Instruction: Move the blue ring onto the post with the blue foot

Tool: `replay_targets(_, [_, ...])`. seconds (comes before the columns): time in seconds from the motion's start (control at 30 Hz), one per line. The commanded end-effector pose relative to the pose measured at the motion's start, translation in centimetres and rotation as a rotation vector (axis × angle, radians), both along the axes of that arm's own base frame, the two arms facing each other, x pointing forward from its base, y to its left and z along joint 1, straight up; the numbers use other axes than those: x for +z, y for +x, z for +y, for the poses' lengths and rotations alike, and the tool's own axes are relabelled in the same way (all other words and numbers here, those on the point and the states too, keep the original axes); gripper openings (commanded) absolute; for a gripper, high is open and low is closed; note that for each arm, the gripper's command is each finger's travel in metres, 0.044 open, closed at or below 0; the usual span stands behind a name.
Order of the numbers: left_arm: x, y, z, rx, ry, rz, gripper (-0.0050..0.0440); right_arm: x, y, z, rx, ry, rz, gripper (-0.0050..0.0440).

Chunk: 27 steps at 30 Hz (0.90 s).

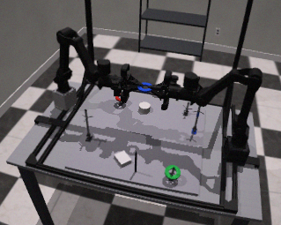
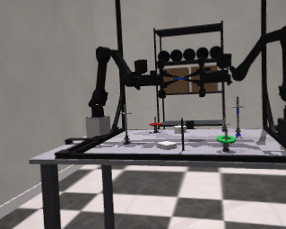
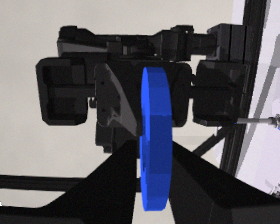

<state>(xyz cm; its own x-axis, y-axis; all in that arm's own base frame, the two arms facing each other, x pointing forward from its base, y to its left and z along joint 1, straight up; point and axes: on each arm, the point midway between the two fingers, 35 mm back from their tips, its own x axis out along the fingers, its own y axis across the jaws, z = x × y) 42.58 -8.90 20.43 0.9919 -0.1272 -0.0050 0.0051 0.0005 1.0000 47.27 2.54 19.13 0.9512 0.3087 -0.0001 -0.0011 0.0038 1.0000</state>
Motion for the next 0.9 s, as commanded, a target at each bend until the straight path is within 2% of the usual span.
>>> replay_targets(0.0, [0.15,-0.04,0.08,0.005,0.001,-0.005,0.0,-0.01,0.06,-0.02,-0.002,0.004,0.001,0.0039])
replay_targets(0.2, [0.15,-0.04,0.08,0.005,0.001,-0.005,0.0,-0.01,0.06,-0.02,-0.002,0.004,0.001,0.0])
replay_targets(0.87, [0.15,-0.04,0.08,0.005,0.001,-0.005,0.0,-0.01,0.06,-0.02,-0.002,0.004,0.001,0.0])
